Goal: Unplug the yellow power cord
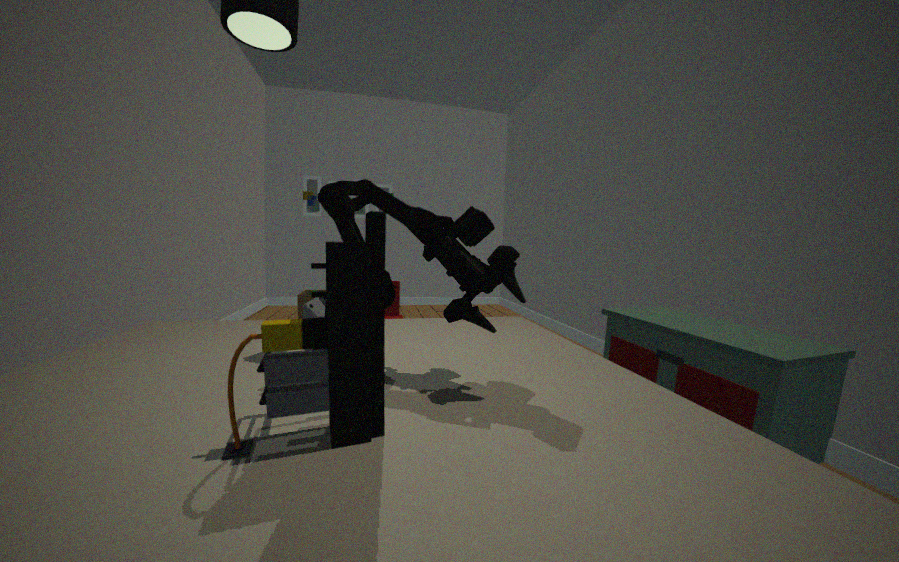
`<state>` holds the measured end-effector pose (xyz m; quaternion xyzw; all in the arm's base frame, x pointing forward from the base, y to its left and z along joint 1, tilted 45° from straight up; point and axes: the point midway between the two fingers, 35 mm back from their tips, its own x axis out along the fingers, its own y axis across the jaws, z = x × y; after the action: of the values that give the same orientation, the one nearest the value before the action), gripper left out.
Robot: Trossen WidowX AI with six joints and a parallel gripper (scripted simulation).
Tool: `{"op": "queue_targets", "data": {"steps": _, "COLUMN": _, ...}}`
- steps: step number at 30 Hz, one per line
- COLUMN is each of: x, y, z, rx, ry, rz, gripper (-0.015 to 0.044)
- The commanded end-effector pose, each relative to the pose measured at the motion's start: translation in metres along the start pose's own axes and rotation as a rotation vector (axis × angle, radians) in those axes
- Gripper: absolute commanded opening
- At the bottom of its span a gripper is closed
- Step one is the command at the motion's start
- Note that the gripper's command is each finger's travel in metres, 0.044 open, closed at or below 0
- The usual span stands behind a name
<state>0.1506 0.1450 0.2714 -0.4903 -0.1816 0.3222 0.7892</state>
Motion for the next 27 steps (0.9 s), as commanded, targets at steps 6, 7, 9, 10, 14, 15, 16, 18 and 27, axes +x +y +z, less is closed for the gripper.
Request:
{"op": "queue_targets", "data": {"steps": 6, "x": 0.011, "y": -0.006, "z": -0.017, "rx": 0.097, "ry": 0.109, "rz": 0.05, "gripper": 0.0243}}
{"op": "queue_targets", "data": {"steps": 7, "x": 0.013, "y": -0.007, "z": -0.021, "rx": 0.12, "ry": 0.133, "rz": 0.06, "gripper": 0.0216}}
{"op": "queue_targets", "data": {"steps": 9, "x": 0.018, "y": -0.01, "z": -0.029, "rx": 0.168, "ry": 0.183, "rz": 0.078, "gripper": 0.0164}}
{"op": "queue_targets", "data": {"steps": 10, "x": 0.02, "y": -0.011, "z": -0.034, "rx": 0.194, "ry": 0.208, "rz": 0.087, "gripper": 0.016}}
{"op": "queue_targets", "data": {"steps": 14, "x": 0.032, "y": -0.02, "z": -0.068, "rx": 0.38, "ry": 0.382, "rz": 0.129, "gripper": 0.016}}
{"op": "queue_targets", "data": {"steps": 15, "x": 0.035, "y": -0.022, "z": -0.078, "rx": 0.436, "ry": 0.429, "rz": 0.136, "gripper": 0.016}}
{"op": "queue_targets", "data": {"steps": 16, "x": 0.037, "y": -0.024, "z": -0.089, "rx": 0.493, "ry": 0.477, "rz": 0.14, "gripper": 0.016}}
{"op": "queue_targets", "data": {"steps": 18, "x": 0.039, "y": -0.029, "z": -0.111, "rx": 0.613, "ry": 0.572, "rz": 0.143, "gripper": 0.016}}
{"op": "queue_targets", "data": {"steps": 27, "x": 0.023, "y": -0.044, "z": -0.226, "rx": 1.23, "ry": 0.969, "rz": 0.048, "gripper": 0.016}}
